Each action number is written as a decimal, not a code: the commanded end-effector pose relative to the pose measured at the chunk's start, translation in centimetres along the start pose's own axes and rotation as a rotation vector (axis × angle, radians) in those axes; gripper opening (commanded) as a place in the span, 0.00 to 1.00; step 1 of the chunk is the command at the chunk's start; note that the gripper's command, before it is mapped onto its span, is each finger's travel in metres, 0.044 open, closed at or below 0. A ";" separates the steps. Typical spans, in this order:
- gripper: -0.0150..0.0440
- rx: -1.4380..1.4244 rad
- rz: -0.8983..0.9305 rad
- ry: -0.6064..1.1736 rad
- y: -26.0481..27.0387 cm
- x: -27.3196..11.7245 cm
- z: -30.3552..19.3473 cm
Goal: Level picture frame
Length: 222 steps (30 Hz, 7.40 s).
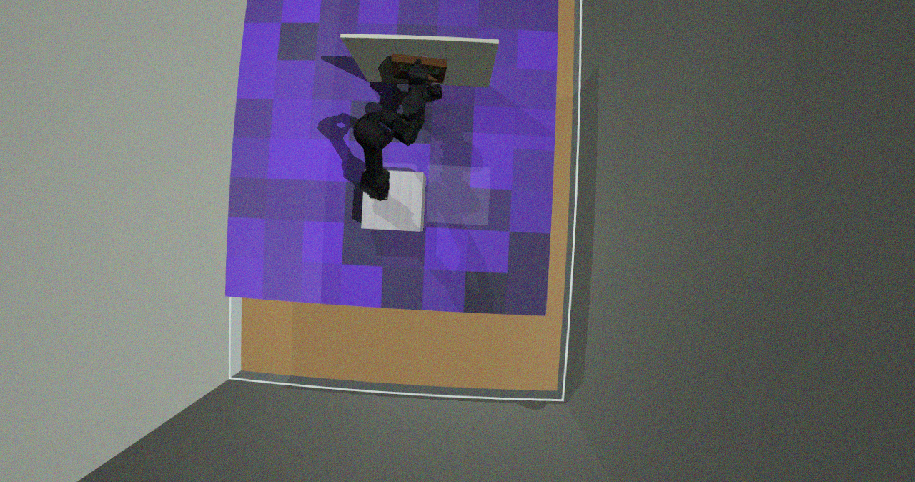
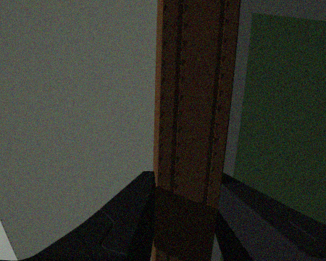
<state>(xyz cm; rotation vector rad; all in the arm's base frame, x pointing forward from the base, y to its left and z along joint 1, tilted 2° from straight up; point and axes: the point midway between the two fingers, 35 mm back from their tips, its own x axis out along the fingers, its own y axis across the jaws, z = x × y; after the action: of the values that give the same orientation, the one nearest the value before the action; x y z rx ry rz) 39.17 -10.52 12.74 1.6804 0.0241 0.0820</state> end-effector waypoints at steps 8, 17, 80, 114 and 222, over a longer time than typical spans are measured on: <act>0.25 0.001 0.000 -0.003 0.4 0.0 0.0; 0.25 0.001 0.000 -0.003 0.7 0.0 0.0; 0.25 0.001 0.000 -0.003 1.3 0.0 -0.1; 0.25 0.001 0.000 -0.003 1.4 0.0 -0.8; 0.69 0.022 -0.021 -0.006 -0.4 -6.0 -0.8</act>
<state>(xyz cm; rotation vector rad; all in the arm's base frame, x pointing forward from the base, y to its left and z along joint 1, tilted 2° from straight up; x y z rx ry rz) 34.06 -10.39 12.16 1.6742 0.0303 0.0561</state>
